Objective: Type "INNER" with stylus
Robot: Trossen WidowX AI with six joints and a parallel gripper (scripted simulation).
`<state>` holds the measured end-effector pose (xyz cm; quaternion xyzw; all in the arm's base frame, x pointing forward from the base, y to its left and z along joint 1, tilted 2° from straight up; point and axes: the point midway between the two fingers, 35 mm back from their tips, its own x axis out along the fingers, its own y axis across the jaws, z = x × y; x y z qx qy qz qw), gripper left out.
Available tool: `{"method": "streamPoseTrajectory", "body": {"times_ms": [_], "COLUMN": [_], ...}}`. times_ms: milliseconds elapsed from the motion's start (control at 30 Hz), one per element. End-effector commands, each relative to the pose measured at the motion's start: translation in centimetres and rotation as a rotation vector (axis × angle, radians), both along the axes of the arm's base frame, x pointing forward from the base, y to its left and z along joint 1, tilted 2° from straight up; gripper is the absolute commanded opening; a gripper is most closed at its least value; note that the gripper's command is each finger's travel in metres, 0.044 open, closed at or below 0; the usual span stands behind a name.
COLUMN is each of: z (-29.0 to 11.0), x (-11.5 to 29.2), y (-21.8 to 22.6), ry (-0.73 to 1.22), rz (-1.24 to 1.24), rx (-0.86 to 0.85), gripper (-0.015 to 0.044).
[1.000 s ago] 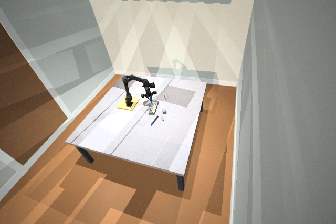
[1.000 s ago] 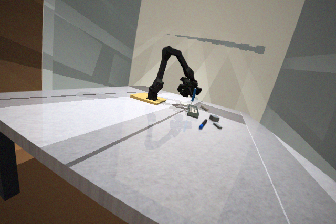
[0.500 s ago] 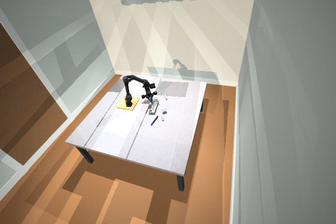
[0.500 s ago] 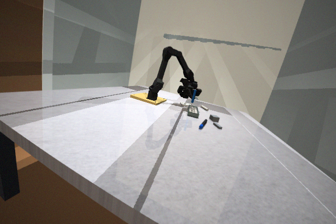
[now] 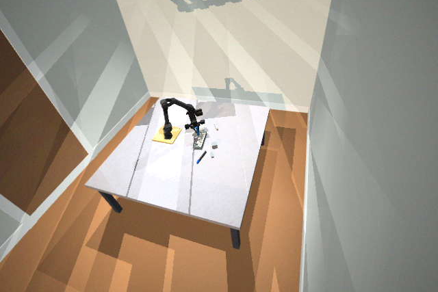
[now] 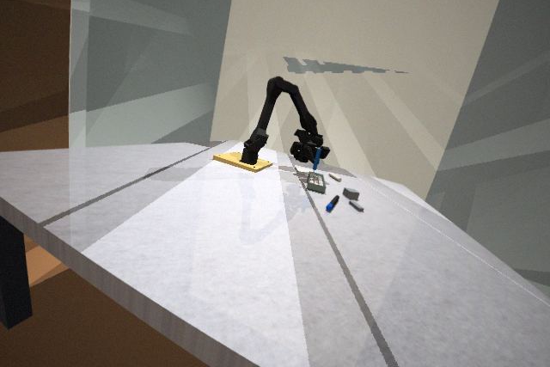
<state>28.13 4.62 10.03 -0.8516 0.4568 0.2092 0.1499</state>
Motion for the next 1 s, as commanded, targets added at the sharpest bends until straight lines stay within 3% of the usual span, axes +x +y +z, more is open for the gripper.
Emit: {"method": "streamPoseTrajectory", "body": {"times_ms": [0, 967], "z": [-0.45, -1.1], "x": [-0.15, -0.12], "y": [-0.13, -0.11], "ry": [0.013, 0.013], "rz": [0.002, 0.002], "rx": [-0.012, -0.012], "gripper": [0.0081, 0.0081]}}
